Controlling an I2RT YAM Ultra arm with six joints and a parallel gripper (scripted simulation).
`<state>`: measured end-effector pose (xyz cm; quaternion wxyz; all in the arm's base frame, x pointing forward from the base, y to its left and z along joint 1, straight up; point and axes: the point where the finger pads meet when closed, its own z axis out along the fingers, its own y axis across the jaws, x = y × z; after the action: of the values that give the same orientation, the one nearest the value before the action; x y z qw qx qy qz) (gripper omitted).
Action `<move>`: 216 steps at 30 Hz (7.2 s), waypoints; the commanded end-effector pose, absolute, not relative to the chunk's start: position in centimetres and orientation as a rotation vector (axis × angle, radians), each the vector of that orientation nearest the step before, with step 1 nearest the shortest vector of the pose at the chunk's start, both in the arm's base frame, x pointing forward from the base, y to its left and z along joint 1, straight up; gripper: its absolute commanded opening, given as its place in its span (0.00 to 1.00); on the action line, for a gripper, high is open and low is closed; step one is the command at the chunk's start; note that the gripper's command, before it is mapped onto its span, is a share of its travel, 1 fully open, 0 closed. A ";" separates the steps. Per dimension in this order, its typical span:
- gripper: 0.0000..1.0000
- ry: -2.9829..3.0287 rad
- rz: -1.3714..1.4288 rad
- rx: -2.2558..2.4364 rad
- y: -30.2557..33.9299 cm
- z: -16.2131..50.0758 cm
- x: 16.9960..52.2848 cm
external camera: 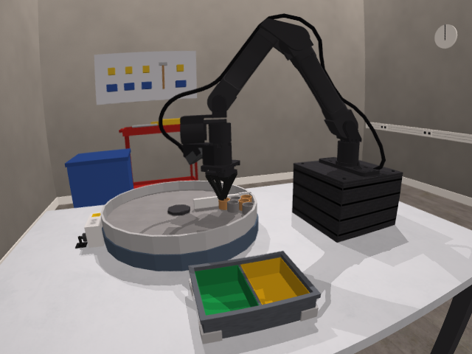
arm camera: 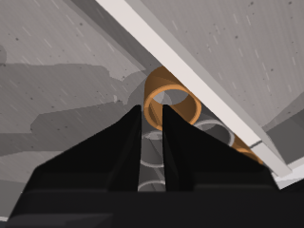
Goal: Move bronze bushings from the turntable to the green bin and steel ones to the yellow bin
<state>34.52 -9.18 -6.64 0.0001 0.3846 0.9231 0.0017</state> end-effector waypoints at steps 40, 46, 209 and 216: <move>0.12 2.872 0.021 1.189 -9.0 -5.6 35.9; 0.12 2.875 0.020 1.190 -9.0 -6.0 35.9; 0.00 2.856 0.008 1.184 -7.8 0.1 36.4; 0.00 2.893 -0.004 1.200 -4.5 -1.2 36.6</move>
<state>35.46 -5.67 -1.67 -0.0027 0.3747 0.9271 0.0029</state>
